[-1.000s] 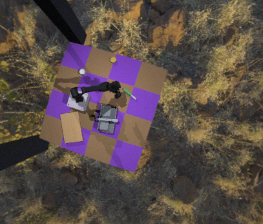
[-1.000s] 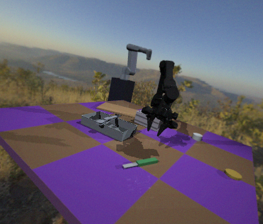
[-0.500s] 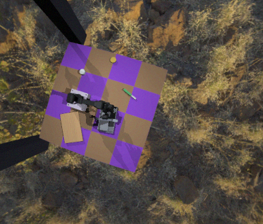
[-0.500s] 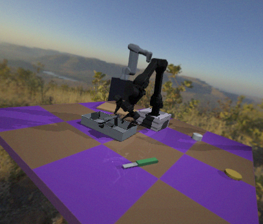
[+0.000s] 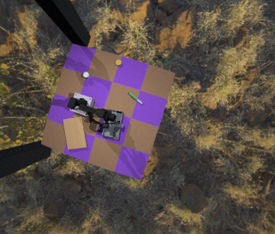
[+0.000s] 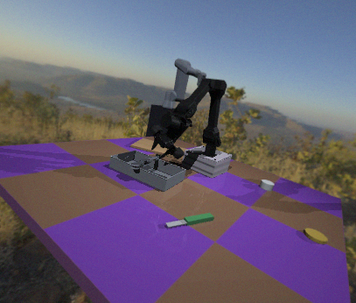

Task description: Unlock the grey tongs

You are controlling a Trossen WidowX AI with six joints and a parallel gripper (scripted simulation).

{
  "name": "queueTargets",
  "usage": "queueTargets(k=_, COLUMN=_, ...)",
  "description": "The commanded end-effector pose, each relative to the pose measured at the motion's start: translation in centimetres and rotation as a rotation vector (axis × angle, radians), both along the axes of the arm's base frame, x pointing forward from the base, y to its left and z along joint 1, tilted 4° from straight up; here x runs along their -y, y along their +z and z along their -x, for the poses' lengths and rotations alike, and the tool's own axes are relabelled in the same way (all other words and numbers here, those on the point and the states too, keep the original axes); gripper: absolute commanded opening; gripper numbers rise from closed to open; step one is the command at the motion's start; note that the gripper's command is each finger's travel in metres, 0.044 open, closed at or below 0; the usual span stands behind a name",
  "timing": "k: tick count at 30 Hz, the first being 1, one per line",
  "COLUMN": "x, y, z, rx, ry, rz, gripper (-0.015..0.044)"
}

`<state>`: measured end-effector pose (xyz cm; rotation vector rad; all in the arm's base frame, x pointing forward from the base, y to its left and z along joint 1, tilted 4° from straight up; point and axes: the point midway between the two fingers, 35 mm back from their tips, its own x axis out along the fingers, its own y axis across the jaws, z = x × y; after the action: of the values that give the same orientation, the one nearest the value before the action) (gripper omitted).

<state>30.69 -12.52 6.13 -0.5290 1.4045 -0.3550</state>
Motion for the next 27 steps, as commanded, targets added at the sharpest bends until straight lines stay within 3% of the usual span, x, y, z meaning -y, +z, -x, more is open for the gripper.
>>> queueTargets(k=1, x=0.2, y=0.0, z=0.2, rx=-0.003, ry=0.003, rz=0.002, gripper=0.026)
queueTargets(k=27, x=2.2, y=-3.2, z=-0.6, rx=-0.003, ry=0.003, rz=0.002, gripper=0.026)
